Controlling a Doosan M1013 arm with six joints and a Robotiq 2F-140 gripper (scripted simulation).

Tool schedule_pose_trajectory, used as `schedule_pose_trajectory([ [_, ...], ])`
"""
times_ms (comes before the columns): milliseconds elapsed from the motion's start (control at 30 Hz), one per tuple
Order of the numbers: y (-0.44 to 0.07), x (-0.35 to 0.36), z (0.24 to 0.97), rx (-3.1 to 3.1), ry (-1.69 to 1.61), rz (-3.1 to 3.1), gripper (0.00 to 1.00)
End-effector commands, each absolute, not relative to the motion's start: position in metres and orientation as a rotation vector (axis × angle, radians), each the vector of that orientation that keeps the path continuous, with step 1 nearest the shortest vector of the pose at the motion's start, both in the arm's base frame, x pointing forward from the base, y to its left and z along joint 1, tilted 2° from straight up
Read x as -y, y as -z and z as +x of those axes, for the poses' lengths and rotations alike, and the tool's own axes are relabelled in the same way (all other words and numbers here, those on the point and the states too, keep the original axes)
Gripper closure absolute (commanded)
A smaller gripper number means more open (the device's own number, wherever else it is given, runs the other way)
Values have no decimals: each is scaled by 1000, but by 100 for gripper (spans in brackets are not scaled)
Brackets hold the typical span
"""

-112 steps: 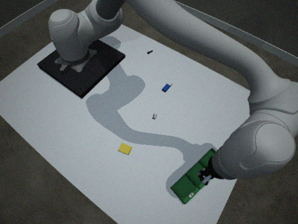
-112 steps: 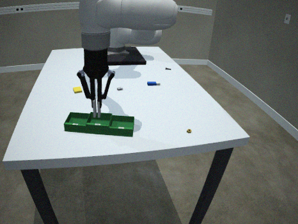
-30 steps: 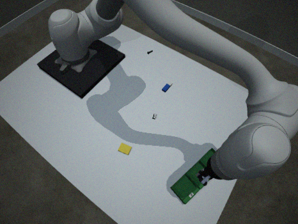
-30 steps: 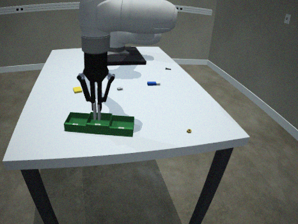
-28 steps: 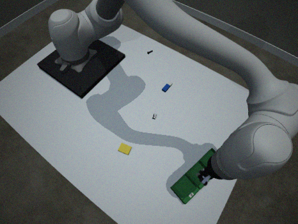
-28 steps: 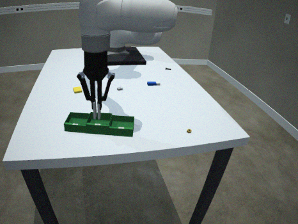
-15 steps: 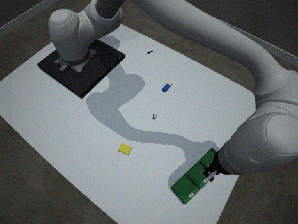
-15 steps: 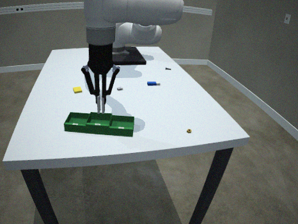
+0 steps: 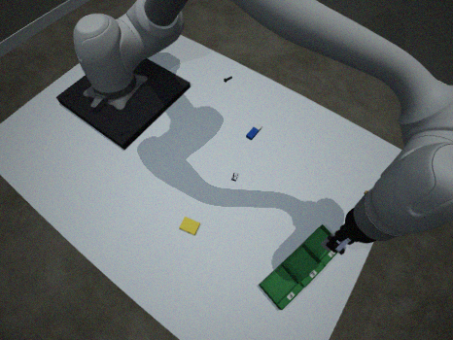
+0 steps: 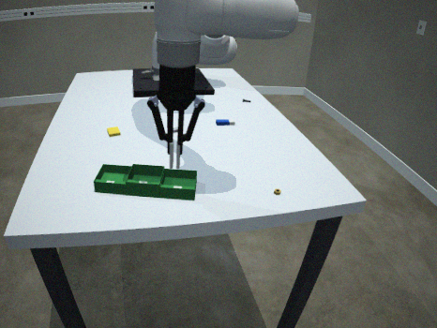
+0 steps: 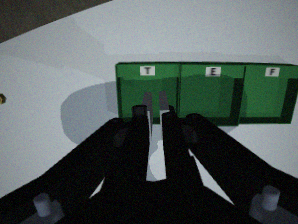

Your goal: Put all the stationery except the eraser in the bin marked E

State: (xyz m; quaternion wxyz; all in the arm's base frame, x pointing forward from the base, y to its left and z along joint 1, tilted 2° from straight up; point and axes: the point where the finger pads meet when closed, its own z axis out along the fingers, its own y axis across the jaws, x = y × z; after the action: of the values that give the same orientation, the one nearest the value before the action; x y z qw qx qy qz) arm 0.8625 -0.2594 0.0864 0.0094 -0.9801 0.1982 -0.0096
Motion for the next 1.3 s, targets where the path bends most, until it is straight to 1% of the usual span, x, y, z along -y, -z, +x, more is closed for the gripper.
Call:
schedule_pose_trajectory([
  [0, -87, 256, 864, -619, 30, -3061, 85],
  [733, -34, 255, 865, -619, 30, -3061, 85],
  [1267, -34, 255, 865, -619, 30, -3061, 85],
])
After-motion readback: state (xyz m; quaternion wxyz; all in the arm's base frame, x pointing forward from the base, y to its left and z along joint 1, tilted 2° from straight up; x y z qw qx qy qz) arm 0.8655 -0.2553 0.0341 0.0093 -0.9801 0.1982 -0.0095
